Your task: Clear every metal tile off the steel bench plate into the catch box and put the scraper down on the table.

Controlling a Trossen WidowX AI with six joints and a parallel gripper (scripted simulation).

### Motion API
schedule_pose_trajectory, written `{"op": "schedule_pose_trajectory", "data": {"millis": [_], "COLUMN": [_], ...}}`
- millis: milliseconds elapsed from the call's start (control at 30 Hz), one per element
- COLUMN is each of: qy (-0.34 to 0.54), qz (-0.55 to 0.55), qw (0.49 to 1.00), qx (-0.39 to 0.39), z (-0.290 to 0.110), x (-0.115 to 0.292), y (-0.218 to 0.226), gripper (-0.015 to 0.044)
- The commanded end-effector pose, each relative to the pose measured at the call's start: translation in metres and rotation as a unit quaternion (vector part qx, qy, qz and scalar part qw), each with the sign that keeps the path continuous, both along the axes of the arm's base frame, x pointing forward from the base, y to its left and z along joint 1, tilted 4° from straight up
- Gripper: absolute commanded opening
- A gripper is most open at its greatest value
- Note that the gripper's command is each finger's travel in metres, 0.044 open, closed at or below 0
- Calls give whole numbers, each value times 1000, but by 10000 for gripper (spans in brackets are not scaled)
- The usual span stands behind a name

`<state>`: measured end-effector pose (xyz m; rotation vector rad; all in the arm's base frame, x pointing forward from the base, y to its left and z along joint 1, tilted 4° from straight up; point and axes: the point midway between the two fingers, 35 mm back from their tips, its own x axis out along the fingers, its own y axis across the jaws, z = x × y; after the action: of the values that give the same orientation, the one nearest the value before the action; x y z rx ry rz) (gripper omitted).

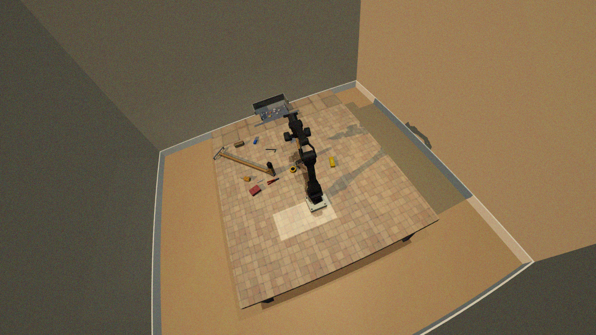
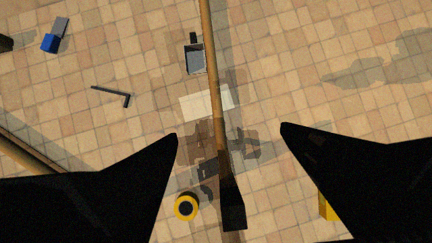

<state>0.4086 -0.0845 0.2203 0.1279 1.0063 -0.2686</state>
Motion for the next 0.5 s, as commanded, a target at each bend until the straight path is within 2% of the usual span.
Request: {"op": "schedule_pose_trajectory", "data": {"millis": [0,467], "qy": [-9,-32], "qz": [0,4], "qw": [1000,999], "qx": [-4,-11], "z": [4,10], "x": [-11,-45], "y": [3,13], "gripper": [440,440]}}
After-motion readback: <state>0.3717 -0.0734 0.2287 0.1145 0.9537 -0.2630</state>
